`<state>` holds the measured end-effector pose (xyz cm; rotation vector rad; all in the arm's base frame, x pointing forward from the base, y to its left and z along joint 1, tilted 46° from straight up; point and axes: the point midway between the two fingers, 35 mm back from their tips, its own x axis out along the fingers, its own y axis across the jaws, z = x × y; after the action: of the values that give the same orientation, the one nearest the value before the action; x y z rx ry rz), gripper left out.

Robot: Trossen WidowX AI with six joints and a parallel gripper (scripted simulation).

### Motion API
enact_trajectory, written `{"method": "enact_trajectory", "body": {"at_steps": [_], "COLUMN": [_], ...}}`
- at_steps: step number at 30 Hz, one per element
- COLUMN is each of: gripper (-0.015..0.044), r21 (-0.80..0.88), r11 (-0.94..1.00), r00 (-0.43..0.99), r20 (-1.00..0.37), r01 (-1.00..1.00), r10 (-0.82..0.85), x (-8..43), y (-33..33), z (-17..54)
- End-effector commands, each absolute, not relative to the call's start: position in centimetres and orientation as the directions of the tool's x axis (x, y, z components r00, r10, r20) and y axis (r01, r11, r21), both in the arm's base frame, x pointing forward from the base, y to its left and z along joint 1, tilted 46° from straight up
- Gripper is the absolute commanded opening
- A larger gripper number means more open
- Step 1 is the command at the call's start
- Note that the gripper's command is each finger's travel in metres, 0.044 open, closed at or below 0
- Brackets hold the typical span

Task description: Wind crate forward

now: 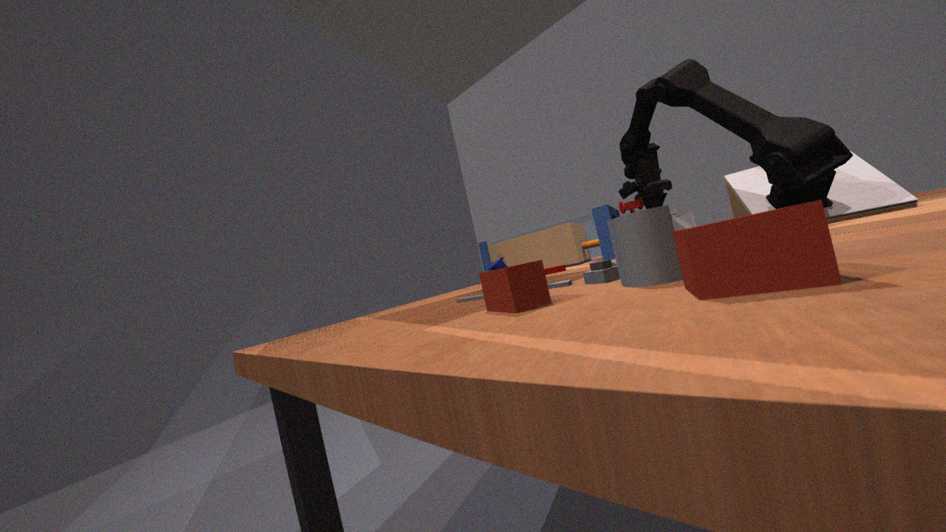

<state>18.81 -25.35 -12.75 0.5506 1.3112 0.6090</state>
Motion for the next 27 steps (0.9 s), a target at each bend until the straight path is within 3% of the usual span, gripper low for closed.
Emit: {"method": "enact_trajectory", "body": {"at_steps": [1,19,27], "gripper": [0.0000,0.0000,0.0000], "r21": [0.683,0.686,0.680], "r11": [0.726,0.726,0.725], "r00": [0.146,0.146,0.146], "r20": [-0.713,-0.716,-0.711], "r01": [-0.082,-0.036,-0.107], "r10": [0.686,0.683,0.688], "x": [18.81,18.78,18.75], "y": [-25.16,-25.25,-25.01], "z": [-13.10,-13.28,-13.07]}}
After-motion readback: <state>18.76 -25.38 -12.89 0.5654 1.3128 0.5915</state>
